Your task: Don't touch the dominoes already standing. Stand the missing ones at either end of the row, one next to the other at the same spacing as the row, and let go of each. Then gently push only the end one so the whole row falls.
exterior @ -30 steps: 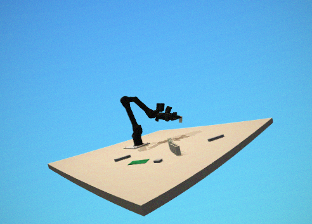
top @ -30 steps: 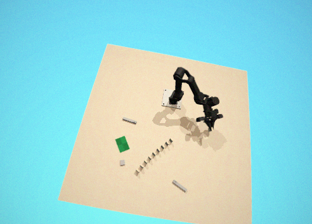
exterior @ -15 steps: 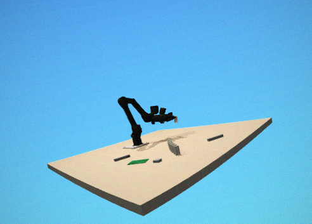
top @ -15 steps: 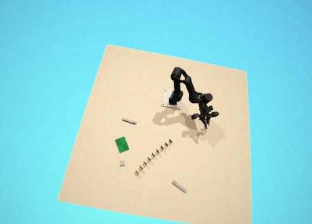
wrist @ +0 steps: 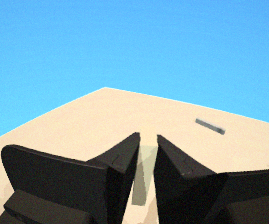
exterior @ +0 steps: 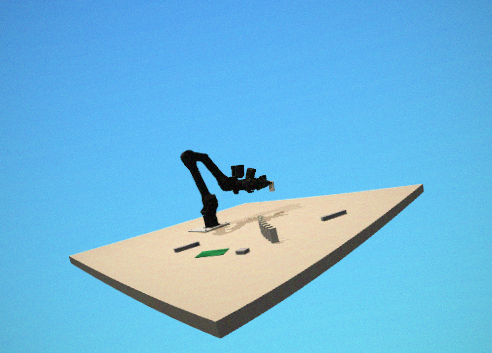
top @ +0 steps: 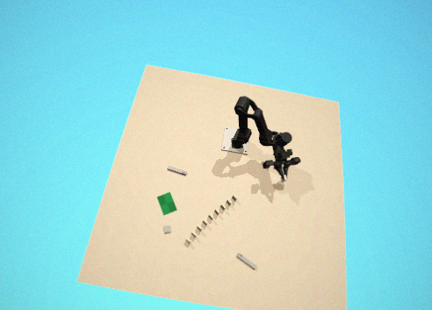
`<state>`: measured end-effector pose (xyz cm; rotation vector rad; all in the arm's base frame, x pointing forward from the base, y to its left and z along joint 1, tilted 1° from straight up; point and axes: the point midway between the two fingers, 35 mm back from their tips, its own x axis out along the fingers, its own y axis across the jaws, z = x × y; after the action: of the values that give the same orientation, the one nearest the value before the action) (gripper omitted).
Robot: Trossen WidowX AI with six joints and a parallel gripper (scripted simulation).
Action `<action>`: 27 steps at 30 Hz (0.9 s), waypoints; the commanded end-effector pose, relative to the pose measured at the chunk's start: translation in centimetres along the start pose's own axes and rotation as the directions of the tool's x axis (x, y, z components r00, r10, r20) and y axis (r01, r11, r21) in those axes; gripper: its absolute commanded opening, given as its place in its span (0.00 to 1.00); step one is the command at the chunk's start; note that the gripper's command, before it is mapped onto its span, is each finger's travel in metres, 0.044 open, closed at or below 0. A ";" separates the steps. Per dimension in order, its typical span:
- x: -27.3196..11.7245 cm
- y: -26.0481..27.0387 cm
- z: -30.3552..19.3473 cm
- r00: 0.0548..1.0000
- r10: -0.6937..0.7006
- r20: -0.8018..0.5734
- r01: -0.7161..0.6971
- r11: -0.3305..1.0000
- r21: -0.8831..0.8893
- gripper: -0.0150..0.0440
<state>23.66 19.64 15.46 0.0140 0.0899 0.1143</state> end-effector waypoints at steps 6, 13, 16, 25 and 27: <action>0.6 0.3 -1.6 1.000 -0.007 -0.008 0.007 1.000 -0.009 0.30; 1.0 0.5 -3.2 1.000 -0.010 -0.016 0.010 1.000 -0.010 0.30; 1.2 0.6 -3.8 1.000 -0.012 -0.019 0.012 1.000 -0.010 0.30; 1.5 0.6 -5.8 0.999 -0.016 -0.028 0.016 1.000 -0.012 0.30; 1.6 0.6 -6.2 0.999 -0.017 -0.030 0.016 1.000 -0.013 0.30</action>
<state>24.59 20.45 9.75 -0.0068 0.1162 0.0968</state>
